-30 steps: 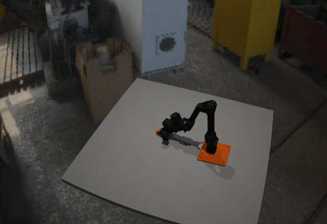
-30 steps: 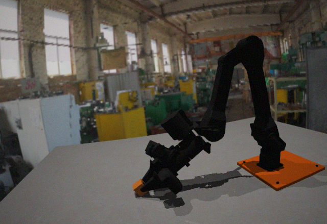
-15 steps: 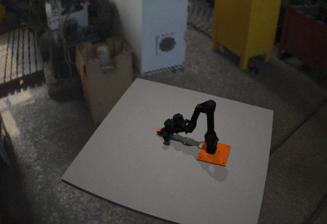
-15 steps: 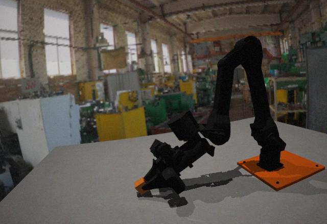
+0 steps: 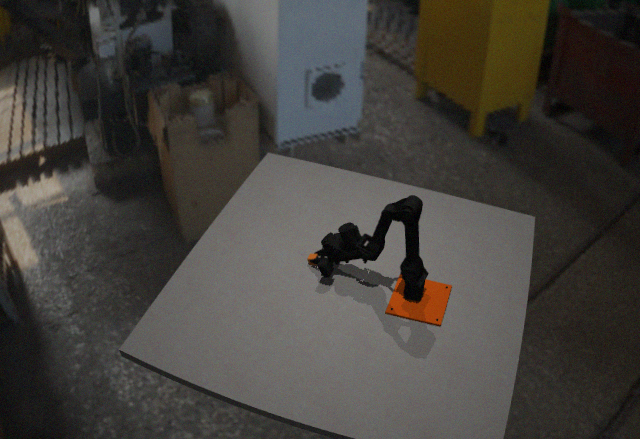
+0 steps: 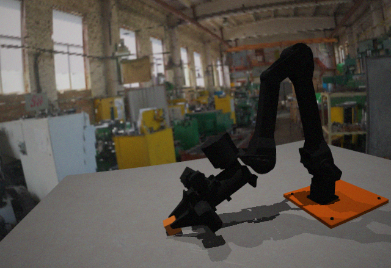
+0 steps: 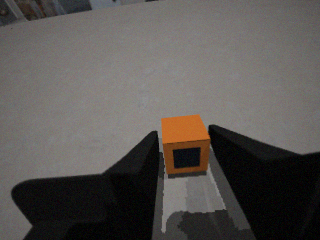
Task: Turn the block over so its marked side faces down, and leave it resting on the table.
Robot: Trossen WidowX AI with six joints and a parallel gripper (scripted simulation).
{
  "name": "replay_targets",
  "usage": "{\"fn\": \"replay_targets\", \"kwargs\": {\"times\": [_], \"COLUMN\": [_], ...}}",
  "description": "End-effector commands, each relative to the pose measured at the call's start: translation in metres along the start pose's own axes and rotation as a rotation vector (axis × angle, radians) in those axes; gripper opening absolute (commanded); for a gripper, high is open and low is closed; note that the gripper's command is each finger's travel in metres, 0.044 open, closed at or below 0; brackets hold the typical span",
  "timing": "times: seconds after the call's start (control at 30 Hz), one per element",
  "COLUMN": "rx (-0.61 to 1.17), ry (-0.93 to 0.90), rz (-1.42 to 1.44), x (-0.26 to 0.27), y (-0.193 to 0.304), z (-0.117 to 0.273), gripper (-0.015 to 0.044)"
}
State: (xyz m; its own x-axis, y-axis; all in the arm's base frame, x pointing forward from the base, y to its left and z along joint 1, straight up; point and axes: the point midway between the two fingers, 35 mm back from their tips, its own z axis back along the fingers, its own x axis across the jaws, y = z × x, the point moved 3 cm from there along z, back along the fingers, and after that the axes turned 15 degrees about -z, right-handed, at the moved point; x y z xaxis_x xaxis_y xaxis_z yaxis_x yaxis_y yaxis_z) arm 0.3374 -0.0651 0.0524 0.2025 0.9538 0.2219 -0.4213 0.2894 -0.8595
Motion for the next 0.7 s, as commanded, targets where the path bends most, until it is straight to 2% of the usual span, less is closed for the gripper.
{"fn": "replay_targets", "kwargs": {"times": [0.0, 0.2, 0.67], "rx": [0.000, 0.000, 0.000], "ry": [-0.003, -0.003, -0.003], "rz": [-0.005, -0.005, -0.005], "x": [0.0003, 0.0003, 0.0003], "y": [0.0004, 0.0004, 0.0004], "z": [0.0002, 0.0002, 0.0002], "gripper": [0.0289, 0.0440, 0.0440]}}
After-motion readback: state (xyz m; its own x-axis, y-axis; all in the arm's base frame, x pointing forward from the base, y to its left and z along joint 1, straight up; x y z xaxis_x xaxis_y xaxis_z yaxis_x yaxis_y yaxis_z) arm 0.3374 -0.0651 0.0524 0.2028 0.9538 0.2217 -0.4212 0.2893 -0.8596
